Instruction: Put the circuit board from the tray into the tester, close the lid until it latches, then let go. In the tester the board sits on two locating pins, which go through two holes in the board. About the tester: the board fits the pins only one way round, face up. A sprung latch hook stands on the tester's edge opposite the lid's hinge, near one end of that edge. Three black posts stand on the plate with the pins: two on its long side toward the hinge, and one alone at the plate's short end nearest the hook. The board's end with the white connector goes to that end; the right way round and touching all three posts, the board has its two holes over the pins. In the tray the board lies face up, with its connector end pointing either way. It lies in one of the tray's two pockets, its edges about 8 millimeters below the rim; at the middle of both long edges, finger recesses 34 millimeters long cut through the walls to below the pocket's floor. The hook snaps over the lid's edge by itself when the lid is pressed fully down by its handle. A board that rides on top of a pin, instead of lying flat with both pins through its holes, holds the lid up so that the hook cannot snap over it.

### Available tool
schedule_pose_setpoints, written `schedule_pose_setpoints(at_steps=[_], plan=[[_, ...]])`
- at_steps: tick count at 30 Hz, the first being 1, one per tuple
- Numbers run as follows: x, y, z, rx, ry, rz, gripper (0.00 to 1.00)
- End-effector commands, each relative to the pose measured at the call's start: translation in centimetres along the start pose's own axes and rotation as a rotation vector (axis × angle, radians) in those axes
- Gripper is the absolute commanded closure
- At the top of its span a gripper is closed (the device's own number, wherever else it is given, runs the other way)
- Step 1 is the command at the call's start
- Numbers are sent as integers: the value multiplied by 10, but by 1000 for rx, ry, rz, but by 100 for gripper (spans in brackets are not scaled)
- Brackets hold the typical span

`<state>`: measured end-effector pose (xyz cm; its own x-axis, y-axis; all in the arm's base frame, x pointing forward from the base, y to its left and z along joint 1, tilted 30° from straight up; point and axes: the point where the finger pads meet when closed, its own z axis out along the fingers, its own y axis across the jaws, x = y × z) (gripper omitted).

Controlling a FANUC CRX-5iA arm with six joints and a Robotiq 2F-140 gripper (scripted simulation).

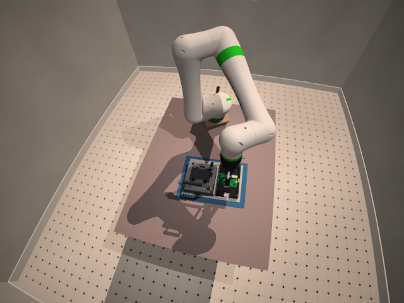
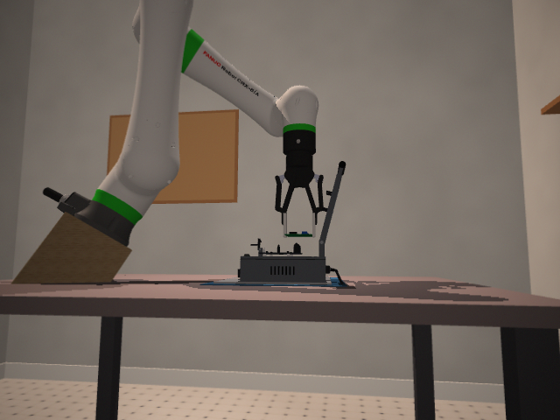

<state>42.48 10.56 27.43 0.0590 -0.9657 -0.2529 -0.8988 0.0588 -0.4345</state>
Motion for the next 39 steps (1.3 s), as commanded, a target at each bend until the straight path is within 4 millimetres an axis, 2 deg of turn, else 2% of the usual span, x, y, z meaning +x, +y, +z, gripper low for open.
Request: schedule_pose_setpoints(at_steps=[1,8,17,19,34,39], plan=[[2,0,0,0,0,0,54],[15,3,-1,0,0,0,54],[41,10,-3,0,0,0,54],[41,10,-3,0,0,0,54],[91,22,-7,0,0,0,54],[101,25,-7,0,0,0,54]])
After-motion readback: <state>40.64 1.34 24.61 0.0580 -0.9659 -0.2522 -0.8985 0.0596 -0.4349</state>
